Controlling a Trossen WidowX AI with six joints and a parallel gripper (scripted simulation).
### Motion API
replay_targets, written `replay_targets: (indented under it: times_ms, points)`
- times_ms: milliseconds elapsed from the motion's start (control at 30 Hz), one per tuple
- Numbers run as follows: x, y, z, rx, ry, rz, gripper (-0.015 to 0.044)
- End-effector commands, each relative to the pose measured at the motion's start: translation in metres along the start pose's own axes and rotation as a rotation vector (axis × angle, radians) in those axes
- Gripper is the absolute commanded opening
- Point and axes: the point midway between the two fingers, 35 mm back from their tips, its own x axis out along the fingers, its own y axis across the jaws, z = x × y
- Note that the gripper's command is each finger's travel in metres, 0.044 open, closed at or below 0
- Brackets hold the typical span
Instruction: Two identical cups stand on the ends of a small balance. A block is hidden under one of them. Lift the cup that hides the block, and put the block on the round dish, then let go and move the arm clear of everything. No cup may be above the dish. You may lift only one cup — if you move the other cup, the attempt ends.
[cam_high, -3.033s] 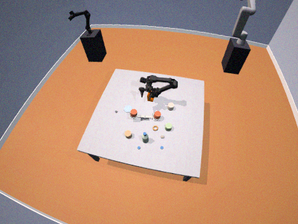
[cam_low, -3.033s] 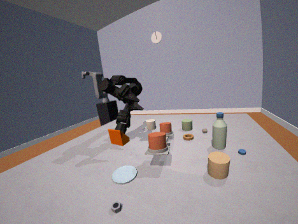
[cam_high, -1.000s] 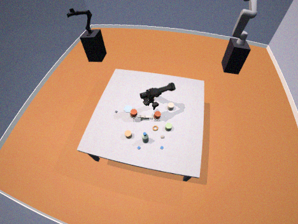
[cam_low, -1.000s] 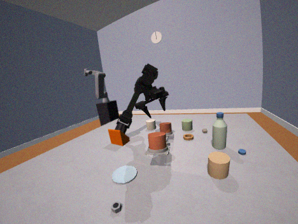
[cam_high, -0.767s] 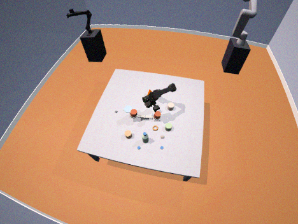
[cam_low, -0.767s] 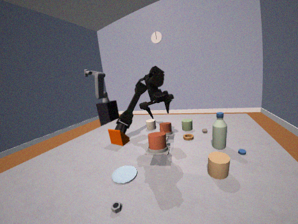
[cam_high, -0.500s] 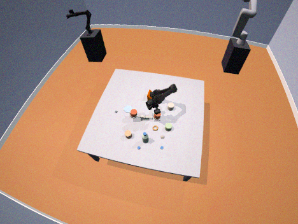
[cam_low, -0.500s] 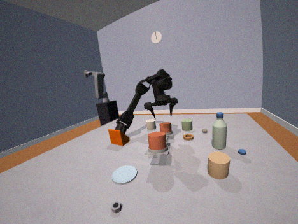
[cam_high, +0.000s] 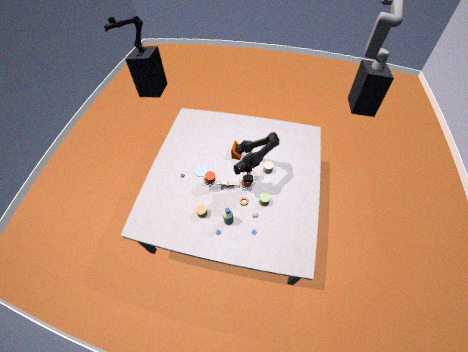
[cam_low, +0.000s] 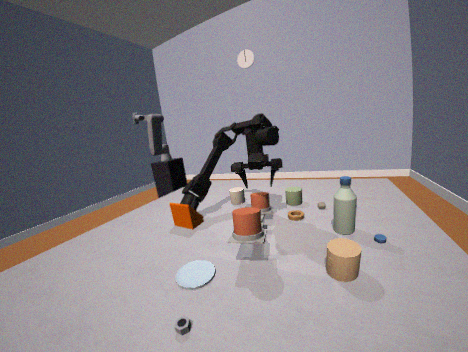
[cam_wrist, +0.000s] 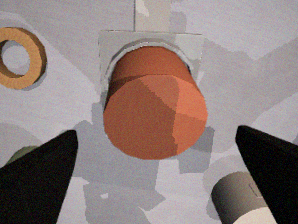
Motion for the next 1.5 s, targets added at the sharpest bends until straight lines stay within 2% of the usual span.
replay_targets:
  times_ms: [0,1400,1467]
  points:
    - [0.011,-0.001,-0.001,0.032,0.021,0.001,0.044]
    - [0.072,-0.001,-0.002,0.032,0.024,0.003,0.044]
    - [0.072,-0.001,-0.002,0.032,0.024,0.003,0.0387]
